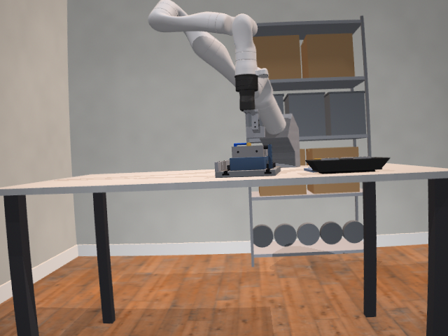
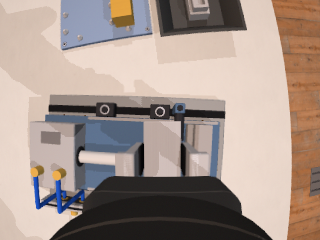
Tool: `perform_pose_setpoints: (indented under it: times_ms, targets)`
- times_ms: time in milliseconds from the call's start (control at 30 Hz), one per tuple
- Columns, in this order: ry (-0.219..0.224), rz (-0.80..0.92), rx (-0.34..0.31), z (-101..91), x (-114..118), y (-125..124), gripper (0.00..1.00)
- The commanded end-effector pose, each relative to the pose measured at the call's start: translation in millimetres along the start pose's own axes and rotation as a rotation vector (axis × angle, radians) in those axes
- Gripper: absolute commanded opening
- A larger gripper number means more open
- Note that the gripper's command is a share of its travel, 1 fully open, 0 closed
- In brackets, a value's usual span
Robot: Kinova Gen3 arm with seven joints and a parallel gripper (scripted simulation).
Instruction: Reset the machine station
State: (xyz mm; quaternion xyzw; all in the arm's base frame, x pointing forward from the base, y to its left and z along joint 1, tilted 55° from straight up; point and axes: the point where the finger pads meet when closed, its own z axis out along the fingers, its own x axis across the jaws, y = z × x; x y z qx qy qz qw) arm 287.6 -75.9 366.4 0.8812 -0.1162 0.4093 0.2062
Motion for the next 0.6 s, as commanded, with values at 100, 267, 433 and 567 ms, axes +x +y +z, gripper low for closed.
perform_pose_setpoints:
  times_ms: [100,267,433,567]
  targets:
    - [0.009,0.037,0.016,-4.0,11.7,15.4,0.0]
    - [0.009,0.041,0.016,-3.8,15.7,23.6,0.0]
    - [0.008,0.043,0.017,-3.6,17.9,28.7,0.0]
    - [0.008,0.044,0.017,-3.6,18.4,29.8,0.0]
